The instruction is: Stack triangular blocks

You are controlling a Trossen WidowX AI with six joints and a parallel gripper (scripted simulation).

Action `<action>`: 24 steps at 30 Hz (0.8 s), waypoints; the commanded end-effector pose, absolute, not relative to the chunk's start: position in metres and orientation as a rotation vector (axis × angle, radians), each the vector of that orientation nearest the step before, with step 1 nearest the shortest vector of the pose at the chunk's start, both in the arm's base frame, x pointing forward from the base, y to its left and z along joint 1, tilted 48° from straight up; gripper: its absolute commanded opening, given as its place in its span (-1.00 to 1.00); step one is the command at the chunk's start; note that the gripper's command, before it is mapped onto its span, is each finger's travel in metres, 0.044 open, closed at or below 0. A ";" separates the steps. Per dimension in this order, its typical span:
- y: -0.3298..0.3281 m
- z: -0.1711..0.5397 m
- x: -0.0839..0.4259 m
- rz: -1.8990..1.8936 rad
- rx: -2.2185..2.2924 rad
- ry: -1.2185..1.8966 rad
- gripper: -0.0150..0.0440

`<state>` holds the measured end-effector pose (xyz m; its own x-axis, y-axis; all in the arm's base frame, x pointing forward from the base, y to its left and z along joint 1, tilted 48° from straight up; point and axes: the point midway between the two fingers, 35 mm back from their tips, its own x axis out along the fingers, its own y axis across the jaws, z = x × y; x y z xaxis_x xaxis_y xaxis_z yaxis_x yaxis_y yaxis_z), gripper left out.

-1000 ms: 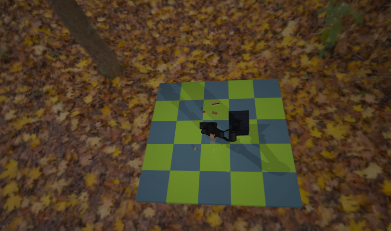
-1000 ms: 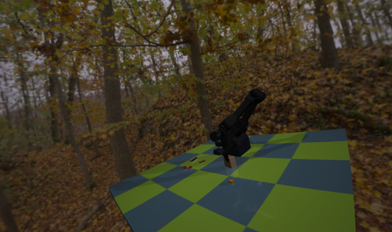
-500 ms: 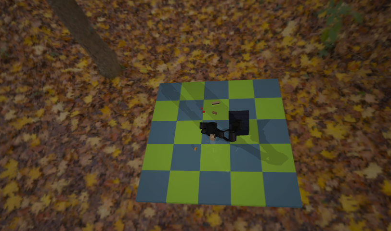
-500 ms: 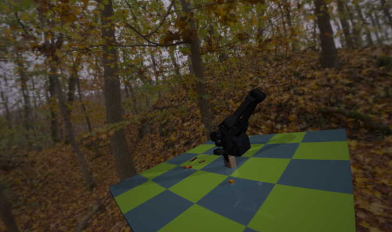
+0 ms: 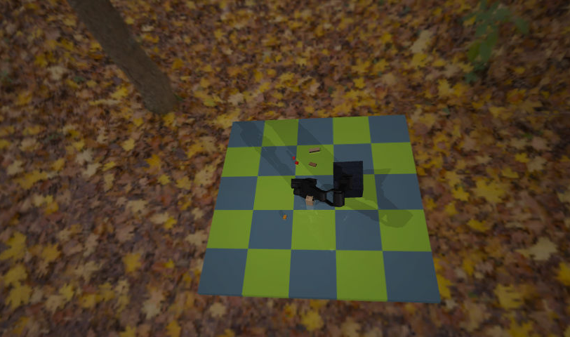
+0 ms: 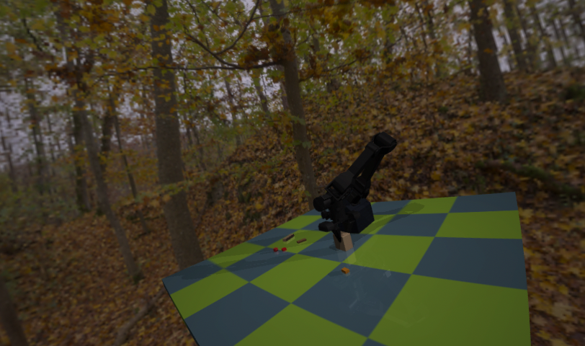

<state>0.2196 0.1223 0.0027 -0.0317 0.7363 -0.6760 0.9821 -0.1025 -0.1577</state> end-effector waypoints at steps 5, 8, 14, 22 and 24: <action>0.122 0.003 0.220 -0.904 1.879 1.804 0.13; 0.122 0.003 0.220 -0.904 1.879 1.804 0.40; 0.122 0.003 0.220 -0.904 1.879 1.804 0.93; 0.121 0.004 0.220 -0.905 1.879 1.802 1.00; 0.109 0.012 0.224 -0.910 1.876 1.794 1.00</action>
<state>0.2174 0.1182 0.0050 -0.0437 0.7353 -0.6763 0.9801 -0.0998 -0.1718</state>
